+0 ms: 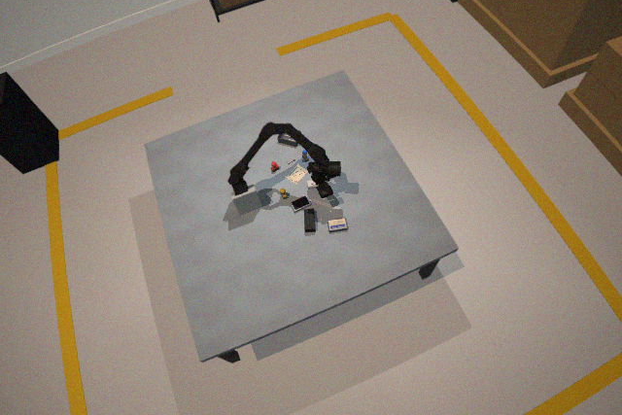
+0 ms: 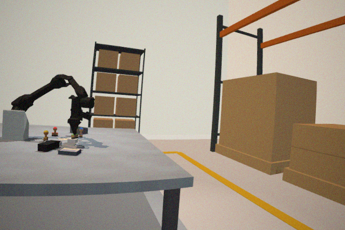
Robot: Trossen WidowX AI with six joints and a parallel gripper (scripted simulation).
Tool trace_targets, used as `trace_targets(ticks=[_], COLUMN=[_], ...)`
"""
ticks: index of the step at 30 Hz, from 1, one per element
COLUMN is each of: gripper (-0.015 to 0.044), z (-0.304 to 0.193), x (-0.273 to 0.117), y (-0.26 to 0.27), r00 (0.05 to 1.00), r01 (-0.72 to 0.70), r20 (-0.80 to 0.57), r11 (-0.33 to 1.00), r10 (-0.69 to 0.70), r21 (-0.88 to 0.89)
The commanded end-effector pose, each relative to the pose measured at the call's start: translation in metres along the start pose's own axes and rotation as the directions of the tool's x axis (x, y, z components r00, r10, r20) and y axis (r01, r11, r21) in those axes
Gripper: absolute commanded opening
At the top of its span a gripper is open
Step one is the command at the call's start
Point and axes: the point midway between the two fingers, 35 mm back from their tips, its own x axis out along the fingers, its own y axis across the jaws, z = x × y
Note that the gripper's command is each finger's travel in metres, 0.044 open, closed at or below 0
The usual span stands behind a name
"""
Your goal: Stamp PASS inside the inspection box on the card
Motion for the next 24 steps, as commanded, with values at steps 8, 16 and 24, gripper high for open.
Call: trace_targets(ticks=[8, 16, 24], gripper=[0.0, 0.0, 0.0], z=[0.0, 0.0, 0.0], x=[-0.006, -0.01, -0.014], y=[0.0, 0.0, 0.0], r00=[1.0, 1.0, 1.0], r01=[0.003, 0.003, 0.003], r20=[-0.002, -0.002, -0.002], r11=[1.0, 1.0, 1.0], r10=[-0.003, -0.003, -0.003], r21=[-0.003, -0.003, -0.003])
